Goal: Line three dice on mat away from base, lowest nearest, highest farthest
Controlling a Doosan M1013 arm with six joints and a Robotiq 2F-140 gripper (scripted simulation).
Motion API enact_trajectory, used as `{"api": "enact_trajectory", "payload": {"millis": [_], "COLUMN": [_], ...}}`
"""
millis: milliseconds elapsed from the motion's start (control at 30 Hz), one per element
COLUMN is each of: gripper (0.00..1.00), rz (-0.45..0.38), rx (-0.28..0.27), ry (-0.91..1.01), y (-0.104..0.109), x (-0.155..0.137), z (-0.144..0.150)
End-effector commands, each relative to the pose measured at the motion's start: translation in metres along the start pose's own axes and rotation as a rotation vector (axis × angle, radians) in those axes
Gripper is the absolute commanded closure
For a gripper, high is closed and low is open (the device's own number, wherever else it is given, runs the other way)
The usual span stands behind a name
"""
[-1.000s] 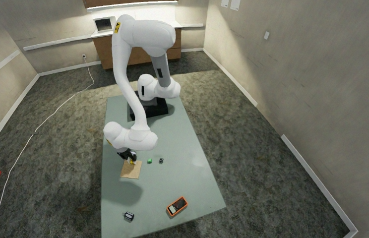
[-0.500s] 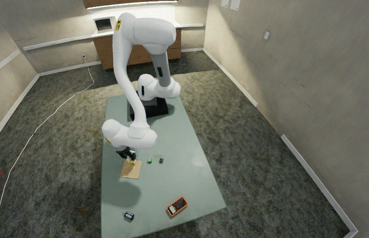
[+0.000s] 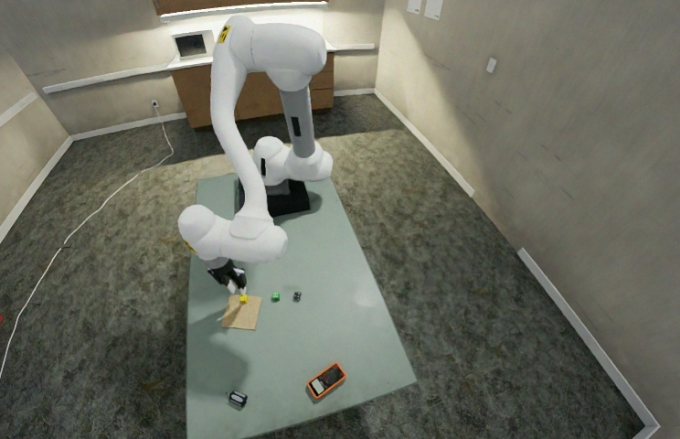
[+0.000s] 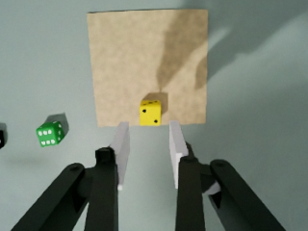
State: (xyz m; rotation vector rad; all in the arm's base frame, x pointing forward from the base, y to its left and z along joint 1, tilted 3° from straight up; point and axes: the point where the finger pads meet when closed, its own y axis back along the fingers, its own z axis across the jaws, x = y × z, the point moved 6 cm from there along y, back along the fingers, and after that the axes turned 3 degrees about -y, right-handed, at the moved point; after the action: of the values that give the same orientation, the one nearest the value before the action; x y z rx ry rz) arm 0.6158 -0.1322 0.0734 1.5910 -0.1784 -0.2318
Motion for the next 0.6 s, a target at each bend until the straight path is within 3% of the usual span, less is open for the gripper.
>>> {"api": "enact_trajectory", "payload": {"millis": [0,100,133,567], "gripper": [0.68,0.68,0.0,0.0], "rz": [0.001,0.001,0.001,0.001], "rx": [0.0,0.0,0.0,0.0], "ry": [0.0,0.0,0.0,0.0], "y": [0.0079,0.0088,0.0088,0.0088], "x": [0.0004,0.0004,0.0004,0.0004], "z": [-0.0001,-0.0001,-0.0001,-0.0001]}}
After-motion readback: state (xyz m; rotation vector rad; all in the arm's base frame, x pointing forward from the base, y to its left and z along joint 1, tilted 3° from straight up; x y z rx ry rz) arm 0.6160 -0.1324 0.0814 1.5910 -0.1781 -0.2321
